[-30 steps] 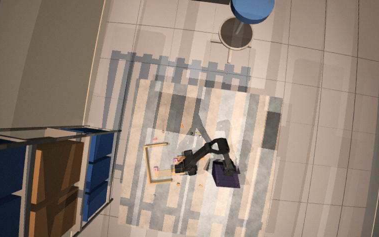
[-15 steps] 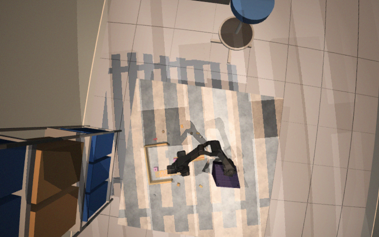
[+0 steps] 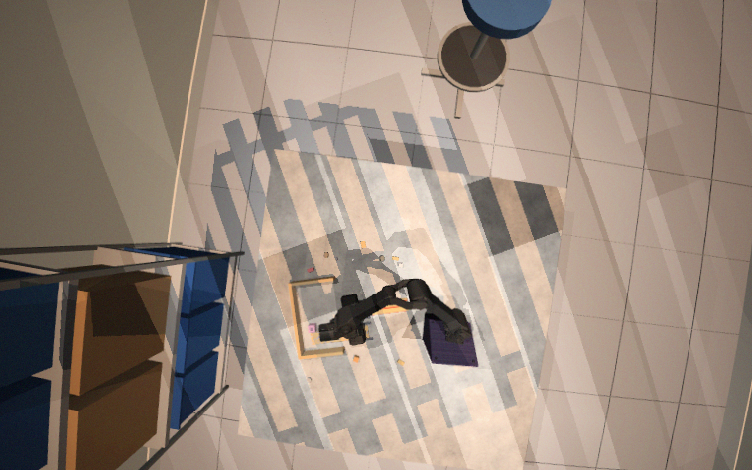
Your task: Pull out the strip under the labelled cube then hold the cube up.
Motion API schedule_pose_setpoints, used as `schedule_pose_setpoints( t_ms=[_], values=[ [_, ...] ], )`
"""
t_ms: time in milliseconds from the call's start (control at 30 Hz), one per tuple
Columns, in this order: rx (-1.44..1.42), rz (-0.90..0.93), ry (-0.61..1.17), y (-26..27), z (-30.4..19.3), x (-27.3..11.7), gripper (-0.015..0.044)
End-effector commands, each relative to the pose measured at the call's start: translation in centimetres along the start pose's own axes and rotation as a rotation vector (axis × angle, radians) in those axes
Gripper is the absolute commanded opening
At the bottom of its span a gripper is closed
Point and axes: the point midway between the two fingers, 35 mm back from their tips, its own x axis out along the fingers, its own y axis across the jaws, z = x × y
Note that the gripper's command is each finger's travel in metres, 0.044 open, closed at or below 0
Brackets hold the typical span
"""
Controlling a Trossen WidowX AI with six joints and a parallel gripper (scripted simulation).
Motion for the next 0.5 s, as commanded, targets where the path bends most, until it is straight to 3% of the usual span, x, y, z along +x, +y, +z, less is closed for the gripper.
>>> schedule_pose_setpoints(
  t_ms=[0, 133, 367, 467],
  values=[
    [0.004, 0.002, -0.007, 0.0, 1.5, -0.5, 0.044],
    [0.004, 0.003, -0.008, 0.0, 2.3, -0.7, 0.044],
    [0.004, 0.003, -0.008, 0.0, 2.4, 0.1, 0.0256],
    [0.004, 0.003, -0.008, 0.0, 2.4, 0.6, 0.025]
  ],
)
